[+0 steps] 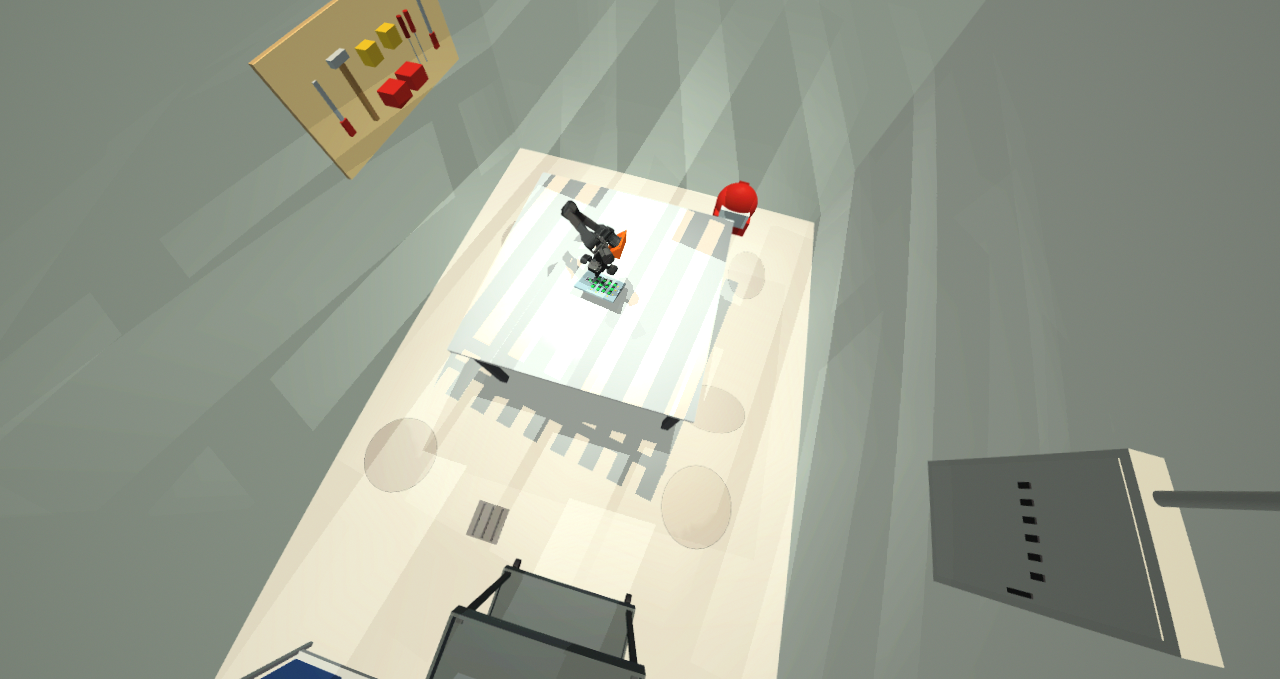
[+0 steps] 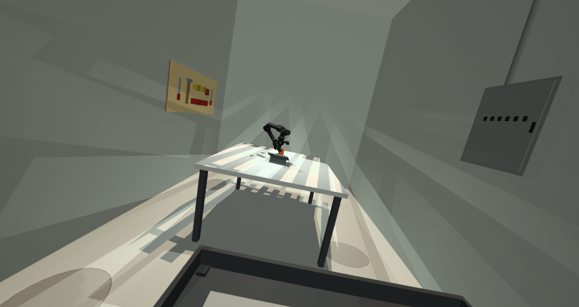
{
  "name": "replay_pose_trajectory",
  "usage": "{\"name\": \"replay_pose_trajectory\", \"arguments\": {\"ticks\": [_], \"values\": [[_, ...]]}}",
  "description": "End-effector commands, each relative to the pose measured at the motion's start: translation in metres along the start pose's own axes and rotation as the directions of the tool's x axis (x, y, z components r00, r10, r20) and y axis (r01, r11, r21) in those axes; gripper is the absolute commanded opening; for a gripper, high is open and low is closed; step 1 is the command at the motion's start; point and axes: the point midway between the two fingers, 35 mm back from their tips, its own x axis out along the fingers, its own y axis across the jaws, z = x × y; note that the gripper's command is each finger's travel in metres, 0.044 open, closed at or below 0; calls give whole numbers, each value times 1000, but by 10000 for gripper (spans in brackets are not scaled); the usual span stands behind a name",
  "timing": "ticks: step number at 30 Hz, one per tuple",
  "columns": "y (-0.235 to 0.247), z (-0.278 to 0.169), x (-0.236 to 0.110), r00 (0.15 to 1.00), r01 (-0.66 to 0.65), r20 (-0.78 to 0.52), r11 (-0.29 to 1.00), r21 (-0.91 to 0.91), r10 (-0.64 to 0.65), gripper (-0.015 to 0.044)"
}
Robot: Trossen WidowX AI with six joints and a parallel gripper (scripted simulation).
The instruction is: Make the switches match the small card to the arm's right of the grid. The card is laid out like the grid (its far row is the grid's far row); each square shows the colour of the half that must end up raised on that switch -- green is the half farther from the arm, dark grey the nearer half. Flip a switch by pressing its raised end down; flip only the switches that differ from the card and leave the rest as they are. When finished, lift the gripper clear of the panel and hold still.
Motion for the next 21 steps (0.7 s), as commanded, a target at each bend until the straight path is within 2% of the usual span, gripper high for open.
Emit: {"name": "replay_pose_trajectory", "arguments": {"ticks": [1,3,7,21], "values": [[-15,1,0,1000,4,-3,1000,-11,-4,0],[-15,2,3,1000,4,-5,1000,-11,-4,0],[-15,2,35,1000,5,-28,1000,-10,-5,0],[-16,2,46,1000,6,-27,1000,-10,-6,0]]}}
